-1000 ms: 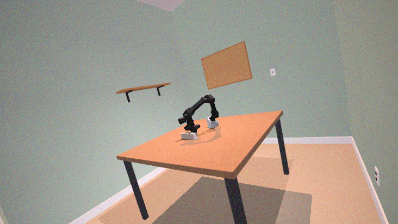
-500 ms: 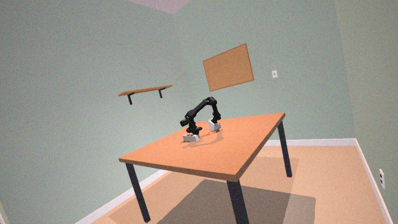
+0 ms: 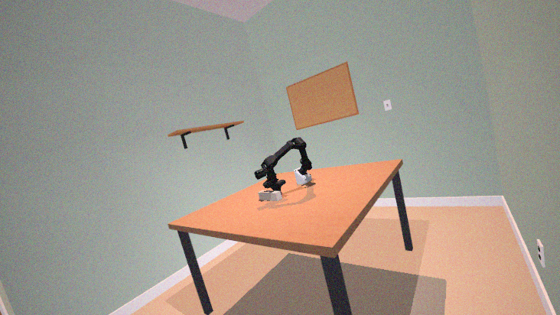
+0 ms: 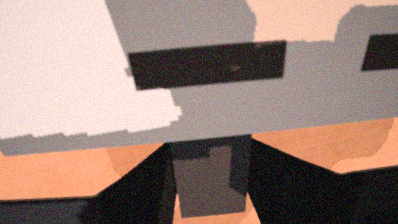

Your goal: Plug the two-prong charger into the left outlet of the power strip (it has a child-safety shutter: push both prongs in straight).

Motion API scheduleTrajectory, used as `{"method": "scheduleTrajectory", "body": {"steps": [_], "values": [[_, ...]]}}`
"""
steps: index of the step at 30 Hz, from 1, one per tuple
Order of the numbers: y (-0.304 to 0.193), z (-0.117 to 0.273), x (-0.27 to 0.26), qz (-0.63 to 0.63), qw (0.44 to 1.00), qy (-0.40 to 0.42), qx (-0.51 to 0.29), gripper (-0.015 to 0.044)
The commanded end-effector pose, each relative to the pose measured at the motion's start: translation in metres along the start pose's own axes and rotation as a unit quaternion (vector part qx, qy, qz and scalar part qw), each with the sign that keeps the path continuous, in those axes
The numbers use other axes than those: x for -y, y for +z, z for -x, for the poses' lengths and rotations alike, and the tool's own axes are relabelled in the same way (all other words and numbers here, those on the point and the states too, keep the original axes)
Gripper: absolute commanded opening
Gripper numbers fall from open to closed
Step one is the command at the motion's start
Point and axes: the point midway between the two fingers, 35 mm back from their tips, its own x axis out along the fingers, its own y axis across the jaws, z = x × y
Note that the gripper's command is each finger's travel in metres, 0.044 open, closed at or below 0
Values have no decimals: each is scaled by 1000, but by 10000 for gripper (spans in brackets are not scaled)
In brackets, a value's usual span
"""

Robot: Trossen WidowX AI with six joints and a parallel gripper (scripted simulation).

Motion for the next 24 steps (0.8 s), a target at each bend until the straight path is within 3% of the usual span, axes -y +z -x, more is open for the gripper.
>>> {"method": "scheduleTrajectory", "body": {"steps": [1,24], "values": [[8,5,-1,10,1000,0,16,0],[7,3,-1,10,1000,0,16,0]]}}
